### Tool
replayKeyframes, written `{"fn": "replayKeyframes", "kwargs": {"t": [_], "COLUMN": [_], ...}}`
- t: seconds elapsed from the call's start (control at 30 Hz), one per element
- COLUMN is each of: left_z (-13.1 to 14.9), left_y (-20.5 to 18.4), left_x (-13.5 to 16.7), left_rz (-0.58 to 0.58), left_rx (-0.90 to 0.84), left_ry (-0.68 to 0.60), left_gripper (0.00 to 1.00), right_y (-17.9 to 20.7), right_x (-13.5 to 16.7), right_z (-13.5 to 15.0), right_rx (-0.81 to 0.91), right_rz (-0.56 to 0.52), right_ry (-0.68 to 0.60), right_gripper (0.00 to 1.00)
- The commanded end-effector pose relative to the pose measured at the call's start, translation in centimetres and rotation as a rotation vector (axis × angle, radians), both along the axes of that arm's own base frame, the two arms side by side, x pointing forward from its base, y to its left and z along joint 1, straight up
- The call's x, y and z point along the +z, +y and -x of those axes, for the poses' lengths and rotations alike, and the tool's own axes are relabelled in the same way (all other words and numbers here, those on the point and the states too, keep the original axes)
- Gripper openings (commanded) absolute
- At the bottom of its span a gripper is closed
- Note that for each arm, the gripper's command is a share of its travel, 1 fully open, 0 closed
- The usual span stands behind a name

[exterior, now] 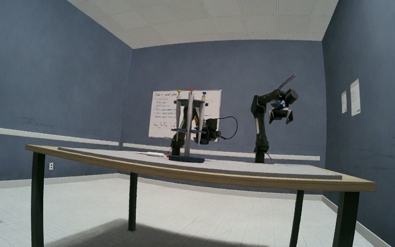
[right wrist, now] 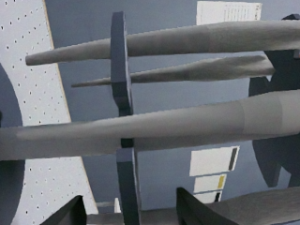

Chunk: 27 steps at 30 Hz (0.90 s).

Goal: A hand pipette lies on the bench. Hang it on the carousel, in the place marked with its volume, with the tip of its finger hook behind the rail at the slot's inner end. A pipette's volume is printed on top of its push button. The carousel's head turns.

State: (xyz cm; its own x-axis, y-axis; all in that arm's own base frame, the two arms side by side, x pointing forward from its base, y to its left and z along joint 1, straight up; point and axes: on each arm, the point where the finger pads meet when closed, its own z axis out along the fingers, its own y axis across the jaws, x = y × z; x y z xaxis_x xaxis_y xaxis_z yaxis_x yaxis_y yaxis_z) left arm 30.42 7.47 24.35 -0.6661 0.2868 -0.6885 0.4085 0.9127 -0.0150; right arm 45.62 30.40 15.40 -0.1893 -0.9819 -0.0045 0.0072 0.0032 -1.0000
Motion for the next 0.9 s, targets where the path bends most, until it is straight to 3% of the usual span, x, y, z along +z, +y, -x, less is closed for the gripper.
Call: {"fn": "replayKeyframes", "kwargs": {"t": [0.0,0.57,0.87], "left_z": [-0.4,-0.4,-0.4], "left_y": [0.1,0.1,0.1], "left_x": [0.9,0.9,0.9], "left_rz": [-0.008,-0.008,-0.008], "left_rx": [-0.01,-0.01,-0.01], "left_ry": [-0.039,-0.039,-0.039], "left_gripper": [1.0,1.0,1.0], "right_y": [-0.2,0.0,0.3], "right_x": [1.0,0.6,0.9], "right_z": [-0.8,-0.2,2.5], "right_rx": [-0.009,-0.003,-0.001], "right_rz": [-0.021,-0.009,-0.025], "right_ry": [-0.009,-0.003,-0.01], "right_gripper": [0.49,0.49,0.49]}}
